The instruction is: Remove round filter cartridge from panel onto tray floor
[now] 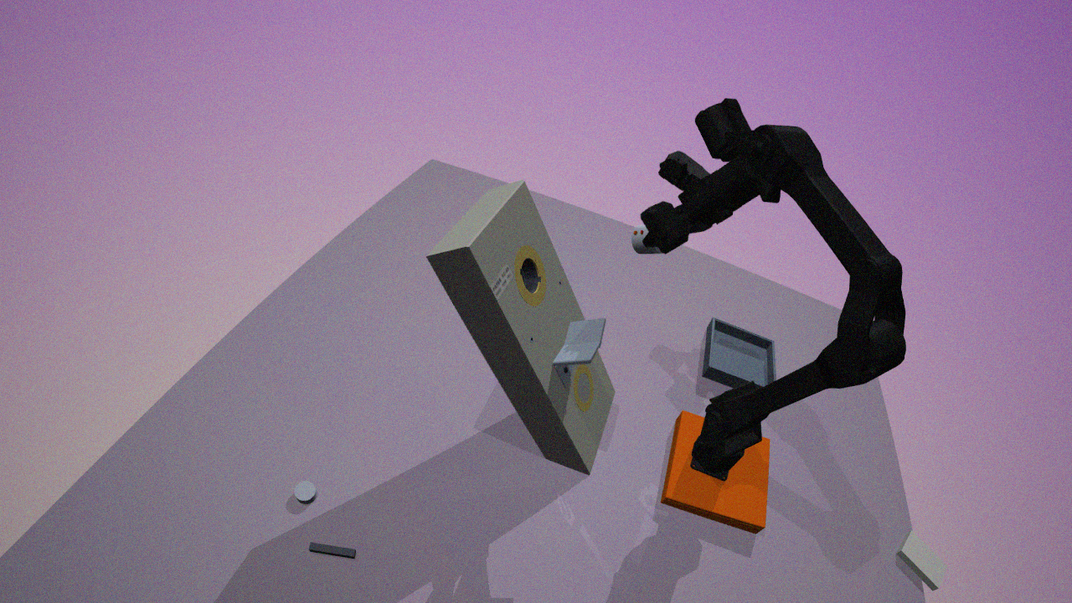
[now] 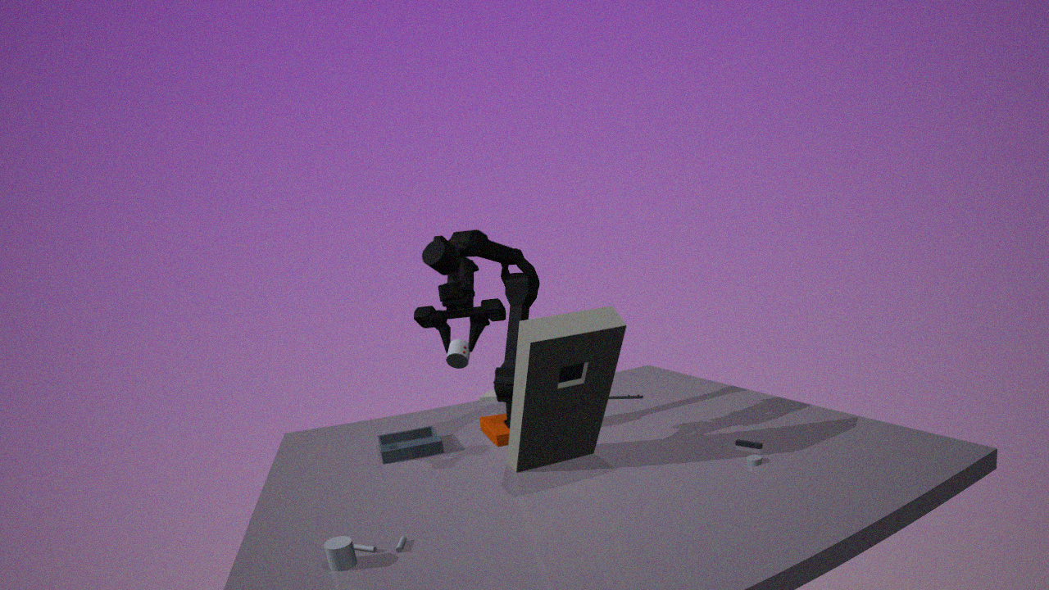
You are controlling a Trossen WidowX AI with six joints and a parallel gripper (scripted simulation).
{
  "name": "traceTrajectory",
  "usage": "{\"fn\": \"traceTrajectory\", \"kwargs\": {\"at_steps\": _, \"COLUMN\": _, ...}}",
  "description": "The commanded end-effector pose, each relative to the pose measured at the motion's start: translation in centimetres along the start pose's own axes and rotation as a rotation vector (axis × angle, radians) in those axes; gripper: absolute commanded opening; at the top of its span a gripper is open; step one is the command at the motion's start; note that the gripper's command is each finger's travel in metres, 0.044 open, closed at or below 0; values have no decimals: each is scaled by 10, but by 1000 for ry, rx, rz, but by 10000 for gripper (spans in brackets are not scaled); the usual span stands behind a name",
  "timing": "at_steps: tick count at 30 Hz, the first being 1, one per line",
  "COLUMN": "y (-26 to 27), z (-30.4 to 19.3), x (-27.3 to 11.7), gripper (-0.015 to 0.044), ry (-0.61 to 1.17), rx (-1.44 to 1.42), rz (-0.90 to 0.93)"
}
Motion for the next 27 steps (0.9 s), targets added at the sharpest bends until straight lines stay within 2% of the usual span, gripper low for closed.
{"fn": "traceTrajectory", "kwargs": {"at_steps": 1, "y": -21, "z": -2, "x": 0, "gripper": 0, "ry": -9, "rx": 113, "rz": -65}}
{"fn": "traceTrajectory", "kwargs": {"at_steps": 19, "y": -104, "z": -25, "x": -12, "gripper": 0, "ry": -58, "rx": 555, "rz": -316}}
{"fn": "traceTrajectory", "kwargs": {"at_steps": 27, "y": -109, "z": -28, "x": -11, "gripper": 0, "ry": -61, "rx": 581, "rz": -331}}
Point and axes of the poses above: the point midway between the two fingers, 35 mm back from their tips, its own x axis out along the fingers, its own y axis across the jaws, z = x × y, the point moved 5 cm from there along -x, back along the fingers, and after that the axes turned 8 degrees about x, right-handed, at the moved point
